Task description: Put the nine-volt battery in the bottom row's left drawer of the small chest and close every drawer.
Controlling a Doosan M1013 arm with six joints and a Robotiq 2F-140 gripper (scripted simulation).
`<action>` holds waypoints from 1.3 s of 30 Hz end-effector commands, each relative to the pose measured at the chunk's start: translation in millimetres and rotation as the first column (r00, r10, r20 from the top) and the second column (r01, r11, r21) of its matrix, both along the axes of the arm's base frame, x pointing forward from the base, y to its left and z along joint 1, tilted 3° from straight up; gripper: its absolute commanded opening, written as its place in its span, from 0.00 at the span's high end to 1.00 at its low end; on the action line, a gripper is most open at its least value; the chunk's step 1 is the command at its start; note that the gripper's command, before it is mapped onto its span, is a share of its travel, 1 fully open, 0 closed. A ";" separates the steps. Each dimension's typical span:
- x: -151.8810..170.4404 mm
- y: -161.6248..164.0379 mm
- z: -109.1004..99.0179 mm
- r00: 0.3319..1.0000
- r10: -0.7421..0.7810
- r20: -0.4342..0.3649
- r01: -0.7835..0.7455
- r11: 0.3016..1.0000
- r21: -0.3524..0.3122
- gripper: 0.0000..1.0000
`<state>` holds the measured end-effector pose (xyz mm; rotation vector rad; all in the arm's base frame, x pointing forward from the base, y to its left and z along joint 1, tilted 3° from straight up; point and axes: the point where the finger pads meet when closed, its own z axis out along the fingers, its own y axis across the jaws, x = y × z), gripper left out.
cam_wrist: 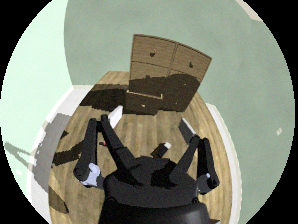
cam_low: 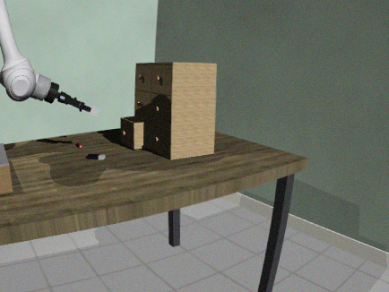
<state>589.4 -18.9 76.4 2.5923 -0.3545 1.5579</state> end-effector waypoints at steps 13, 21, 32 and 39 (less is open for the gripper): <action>0.2 -0.5 6.3 0.982 0.011 -0.188 -0.002 0.999 0.048 0.00; 0.4 -0.5 9.4 0.961 0.020 -0.277 0.000 0.997 0.072 0.00; -0.5 -2.6 11.0 0.939 0.022 -0.343 0.007 0.996 0.084 0.00; -0.1 -1.6 12.0 0.932 0.027 -0.361 0.006 0.996 0.092 0.00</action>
